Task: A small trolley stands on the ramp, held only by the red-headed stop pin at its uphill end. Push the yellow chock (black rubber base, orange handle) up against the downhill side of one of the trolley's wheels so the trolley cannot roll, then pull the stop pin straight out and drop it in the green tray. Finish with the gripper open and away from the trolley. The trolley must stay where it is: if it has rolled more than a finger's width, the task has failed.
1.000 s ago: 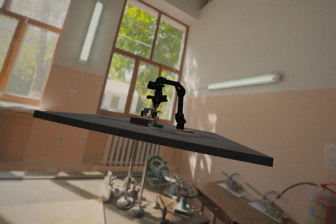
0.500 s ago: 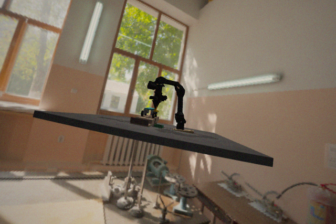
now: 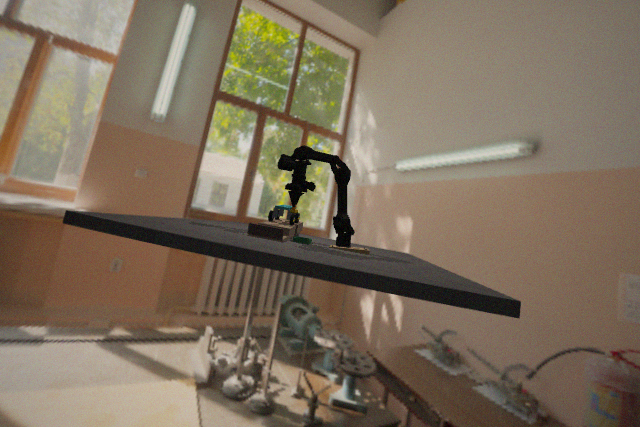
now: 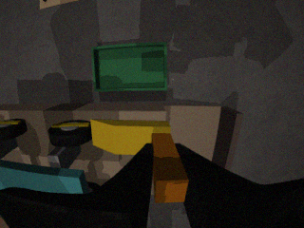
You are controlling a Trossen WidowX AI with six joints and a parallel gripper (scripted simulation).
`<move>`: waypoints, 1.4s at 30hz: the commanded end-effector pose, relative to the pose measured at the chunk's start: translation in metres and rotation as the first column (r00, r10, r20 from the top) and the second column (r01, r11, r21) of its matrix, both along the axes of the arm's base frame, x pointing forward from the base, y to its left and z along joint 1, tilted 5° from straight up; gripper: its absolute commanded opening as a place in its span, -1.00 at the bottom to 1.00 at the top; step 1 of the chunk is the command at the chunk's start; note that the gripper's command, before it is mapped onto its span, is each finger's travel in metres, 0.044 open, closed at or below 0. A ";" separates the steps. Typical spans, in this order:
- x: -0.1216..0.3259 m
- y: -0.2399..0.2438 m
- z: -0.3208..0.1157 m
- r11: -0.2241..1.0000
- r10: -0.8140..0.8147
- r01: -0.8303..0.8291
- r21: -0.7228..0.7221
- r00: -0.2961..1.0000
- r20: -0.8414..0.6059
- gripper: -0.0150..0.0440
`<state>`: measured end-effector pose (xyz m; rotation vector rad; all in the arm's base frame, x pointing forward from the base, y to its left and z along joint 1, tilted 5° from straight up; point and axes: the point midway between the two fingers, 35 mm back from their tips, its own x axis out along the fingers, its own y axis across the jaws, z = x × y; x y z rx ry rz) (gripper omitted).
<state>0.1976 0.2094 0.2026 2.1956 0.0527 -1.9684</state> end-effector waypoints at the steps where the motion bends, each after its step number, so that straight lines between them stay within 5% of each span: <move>1: 0.011 0.003 -0.002 1.000 0.016 -0.016 -0.007 1.000 0.001 -0.49; 42: 0.028 -0.009 -0.066 1.000 0.016 -0.016 -0.008 1.000 0.003 -0.49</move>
